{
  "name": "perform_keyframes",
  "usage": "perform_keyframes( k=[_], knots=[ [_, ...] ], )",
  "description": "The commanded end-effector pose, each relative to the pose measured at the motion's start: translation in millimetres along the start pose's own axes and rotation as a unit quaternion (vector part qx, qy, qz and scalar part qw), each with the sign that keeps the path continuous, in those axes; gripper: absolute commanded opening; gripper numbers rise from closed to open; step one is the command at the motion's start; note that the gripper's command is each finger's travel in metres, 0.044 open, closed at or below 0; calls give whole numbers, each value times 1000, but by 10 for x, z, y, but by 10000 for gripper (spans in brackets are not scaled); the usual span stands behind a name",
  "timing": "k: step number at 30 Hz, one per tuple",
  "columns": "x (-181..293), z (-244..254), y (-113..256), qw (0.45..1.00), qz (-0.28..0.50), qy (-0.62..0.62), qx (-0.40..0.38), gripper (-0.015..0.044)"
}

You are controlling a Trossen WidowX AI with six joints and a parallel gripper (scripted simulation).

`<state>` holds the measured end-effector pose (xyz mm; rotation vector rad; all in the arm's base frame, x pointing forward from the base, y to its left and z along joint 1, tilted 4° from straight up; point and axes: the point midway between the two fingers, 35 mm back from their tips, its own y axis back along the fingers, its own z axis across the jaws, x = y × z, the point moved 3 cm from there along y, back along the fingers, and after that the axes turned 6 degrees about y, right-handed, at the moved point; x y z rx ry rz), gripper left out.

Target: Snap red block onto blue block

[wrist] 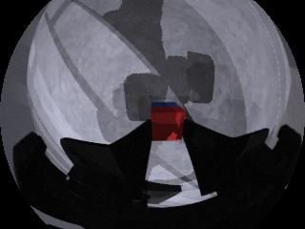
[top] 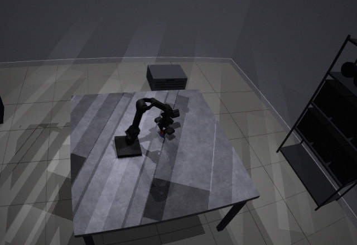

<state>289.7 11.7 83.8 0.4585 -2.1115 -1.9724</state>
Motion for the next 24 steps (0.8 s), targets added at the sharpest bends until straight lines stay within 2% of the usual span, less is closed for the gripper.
perform_keyframes(
  k=[1, 24],
  knots=[
    [15, 2, -26, 1000, 3, -2, 1, 0],
    [13, 10, -67, 1000, 3, -2, 1, 0]
  ],
)
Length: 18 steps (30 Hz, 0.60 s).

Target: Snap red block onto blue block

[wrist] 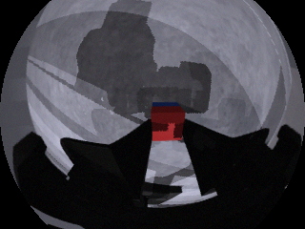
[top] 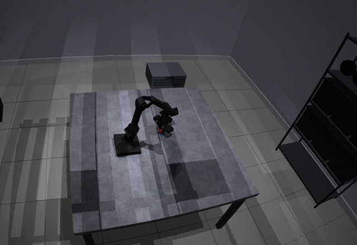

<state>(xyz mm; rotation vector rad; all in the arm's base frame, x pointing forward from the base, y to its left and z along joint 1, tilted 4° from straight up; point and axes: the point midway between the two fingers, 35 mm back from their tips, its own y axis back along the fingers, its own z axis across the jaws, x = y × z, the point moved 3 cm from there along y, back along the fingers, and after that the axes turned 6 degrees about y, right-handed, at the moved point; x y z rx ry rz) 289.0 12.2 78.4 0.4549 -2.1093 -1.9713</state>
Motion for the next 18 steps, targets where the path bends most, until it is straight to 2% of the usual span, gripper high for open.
perform_keyframes(
  k=[1, 12, 18],
  knots=[
    [5, -1, -22, 1000, 1, -2, 1, 0],
    [-6, -1, -18, 1000, -1, 0, 0, 0],
    [-6, -1, -18, 1000, -1, 0, 0, 157]
  ],
)
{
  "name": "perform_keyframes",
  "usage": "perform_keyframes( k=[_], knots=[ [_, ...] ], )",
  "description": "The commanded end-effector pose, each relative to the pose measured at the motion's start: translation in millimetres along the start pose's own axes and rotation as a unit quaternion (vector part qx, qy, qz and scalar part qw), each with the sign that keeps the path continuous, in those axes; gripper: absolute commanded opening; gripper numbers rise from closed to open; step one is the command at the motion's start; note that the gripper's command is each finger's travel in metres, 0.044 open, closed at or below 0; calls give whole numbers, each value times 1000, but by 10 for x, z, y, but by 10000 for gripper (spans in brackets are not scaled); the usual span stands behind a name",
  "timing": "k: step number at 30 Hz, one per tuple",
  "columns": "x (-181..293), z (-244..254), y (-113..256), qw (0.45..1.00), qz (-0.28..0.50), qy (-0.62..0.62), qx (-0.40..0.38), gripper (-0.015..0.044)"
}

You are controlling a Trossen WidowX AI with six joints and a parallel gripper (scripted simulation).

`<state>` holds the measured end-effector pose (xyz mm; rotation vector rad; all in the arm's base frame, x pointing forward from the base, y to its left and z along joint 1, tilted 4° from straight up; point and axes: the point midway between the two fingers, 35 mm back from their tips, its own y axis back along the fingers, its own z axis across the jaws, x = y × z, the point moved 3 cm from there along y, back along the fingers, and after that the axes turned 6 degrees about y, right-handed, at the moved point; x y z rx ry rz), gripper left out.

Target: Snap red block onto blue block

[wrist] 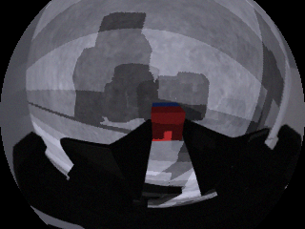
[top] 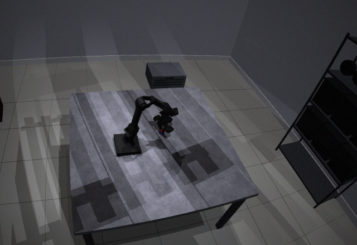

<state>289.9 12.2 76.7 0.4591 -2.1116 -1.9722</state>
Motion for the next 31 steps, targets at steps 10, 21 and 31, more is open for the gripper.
perform_keyframes(
  k=[10, 21, 31],
  knots=[
    [-3, -1, 22, 1000, 1, 0, 0, 220],
    [-46, -2, 1008, 1000, 2, -2, 0, 220],
    [-46, -2, 1008, 1000, 2, -2, 0, 220]
  ],
)
